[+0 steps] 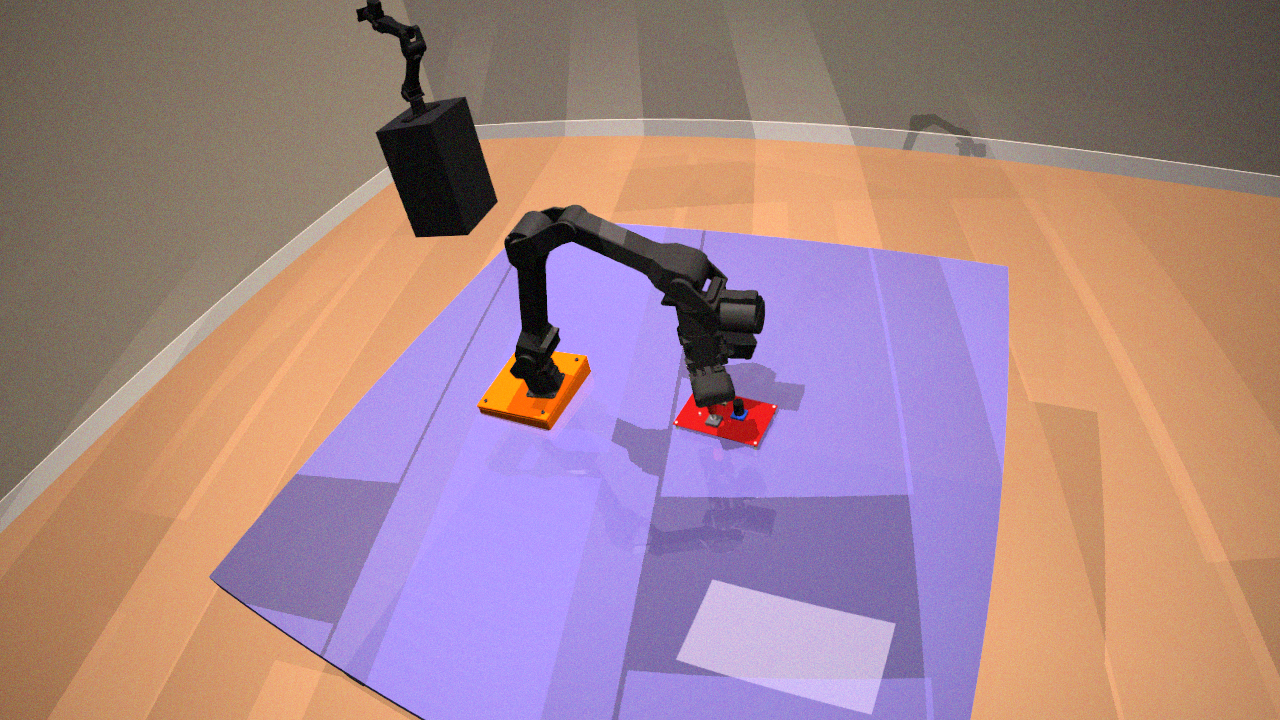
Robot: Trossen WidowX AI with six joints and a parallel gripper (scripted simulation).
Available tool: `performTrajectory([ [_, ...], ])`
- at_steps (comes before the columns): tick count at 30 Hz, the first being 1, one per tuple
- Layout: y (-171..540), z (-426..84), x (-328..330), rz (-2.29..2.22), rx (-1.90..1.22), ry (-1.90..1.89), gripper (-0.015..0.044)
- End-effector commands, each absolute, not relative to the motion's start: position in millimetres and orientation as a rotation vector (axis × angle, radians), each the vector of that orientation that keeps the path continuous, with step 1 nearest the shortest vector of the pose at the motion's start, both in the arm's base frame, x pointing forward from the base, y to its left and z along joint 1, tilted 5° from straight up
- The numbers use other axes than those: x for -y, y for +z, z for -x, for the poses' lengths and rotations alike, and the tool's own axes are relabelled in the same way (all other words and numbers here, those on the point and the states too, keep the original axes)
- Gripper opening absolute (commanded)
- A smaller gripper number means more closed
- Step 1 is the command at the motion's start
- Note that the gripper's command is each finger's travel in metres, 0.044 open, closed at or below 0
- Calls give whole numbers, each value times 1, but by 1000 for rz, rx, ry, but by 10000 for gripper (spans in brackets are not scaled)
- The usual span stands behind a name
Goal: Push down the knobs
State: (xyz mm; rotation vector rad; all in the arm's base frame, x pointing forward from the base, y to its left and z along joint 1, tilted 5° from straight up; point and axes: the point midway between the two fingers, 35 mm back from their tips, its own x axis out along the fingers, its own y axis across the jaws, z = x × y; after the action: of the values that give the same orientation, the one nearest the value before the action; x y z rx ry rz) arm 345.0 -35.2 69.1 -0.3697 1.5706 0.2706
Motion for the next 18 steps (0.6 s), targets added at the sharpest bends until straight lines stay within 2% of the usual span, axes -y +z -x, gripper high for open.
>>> performTrajectory([
  [1,55,-346,37,375,-1583,274,0],
  [18,50,-346,37,375,-1583,274,0],
])
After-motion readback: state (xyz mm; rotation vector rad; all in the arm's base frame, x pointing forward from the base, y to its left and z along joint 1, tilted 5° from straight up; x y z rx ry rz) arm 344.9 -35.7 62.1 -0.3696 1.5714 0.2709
